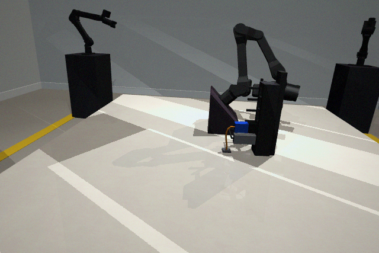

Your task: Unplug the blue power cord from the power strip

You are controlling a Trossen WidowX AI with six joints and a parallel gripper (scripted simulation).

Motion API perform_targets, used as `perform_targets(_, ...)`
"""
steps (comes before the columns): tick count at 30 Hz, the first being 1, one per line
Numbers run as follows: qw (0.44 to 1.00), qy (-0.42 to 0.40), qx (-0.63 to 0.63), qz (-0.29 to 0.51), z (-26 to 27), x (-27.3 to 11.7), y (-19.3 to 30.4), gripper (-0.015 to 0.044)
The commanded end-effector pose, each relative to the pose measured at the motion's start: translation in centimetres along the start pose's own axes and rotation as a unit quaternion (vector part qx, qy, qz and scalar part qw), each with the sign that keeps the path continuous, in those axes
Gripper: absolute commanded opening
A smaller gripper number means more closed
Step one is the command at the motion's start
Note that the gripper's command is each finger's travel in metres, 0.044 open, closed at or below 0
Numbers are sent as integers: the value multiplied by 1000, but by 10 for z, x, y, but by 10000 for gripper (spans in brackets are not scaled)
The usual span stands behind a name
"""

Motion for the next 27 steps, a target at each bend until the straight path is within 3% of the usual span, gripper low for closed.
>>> perform_targets(1, 1000, 0, -1, -1, 0, 0, 0, 374)
perform_targets(9, 996, -24, -51, -75, 28, -7, -11, 164)
perform_targets(27, 923, -69, -190, -327, 123, -65, -53, 160)
Point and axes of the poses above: the point midway between the two fingers, 35 mm back from their tips, its own x axis out along the fingers, its own z axis across the jaws, y = z × x, the point moved 2 cm from there along -x, back along the fingers, and after that the axes turned 15 degrees about x, right-handed, at the moved point
